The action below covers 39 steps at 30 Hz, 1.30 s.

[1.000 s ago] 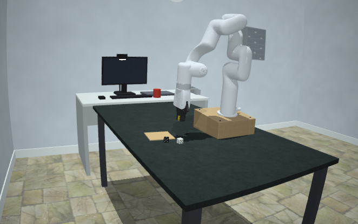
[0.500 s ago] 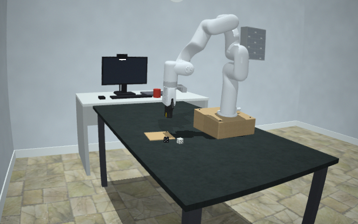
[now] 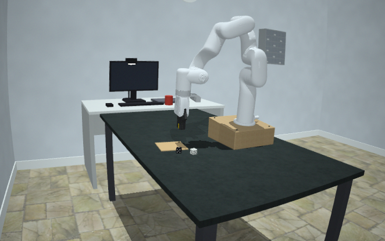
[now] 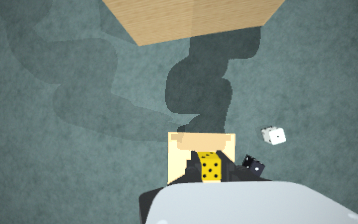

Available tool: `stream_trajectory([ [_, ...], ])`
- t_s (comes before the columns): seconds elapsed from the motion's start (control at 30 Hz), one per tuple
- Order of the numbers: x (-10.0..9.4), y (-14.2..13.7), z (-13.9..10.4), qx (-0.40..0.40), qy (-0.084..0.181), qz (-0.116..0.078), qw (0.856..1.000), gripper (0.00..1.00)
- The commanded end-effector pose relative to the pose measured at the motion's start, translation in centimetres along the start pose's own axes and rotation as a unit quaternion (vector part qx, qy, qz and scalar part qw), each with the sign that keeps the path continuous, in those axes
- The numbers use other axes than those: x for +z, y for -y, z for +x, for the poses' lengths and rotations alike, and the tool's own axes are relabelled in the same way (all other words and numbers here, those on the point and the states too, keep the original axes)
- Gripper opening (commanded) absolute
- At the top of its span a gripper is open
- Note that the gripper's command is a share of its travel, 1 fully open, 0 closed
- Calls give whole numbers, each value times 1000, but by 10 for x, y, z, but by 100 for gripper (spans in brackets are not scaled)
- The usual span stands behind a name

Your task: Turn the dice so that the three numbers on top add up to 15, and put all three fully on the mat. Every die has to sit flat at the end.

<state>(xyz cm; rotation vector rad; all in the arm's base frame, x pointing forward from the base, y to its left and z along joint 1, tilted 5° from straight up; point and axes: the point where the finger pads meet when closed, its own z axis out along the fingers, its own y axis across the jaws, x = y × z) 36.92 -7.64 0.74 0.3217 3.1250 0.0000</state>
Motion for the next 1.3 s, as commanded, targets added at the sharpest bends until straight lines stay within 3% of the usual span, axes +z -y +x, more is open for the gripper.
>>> stream_trajectory([
  [0.0, 12, -1, -1, 0, 1, 0, 1000, 21],
  [0.33, 59, -5, -2, 0, 1, 0, 1000, 21],
  [0.6, 77, -7, -2, 0, 2, 0, 1000, 21],
  [1.27, 82, -8, -2, 0, 2, 0, 1000, 21],
])
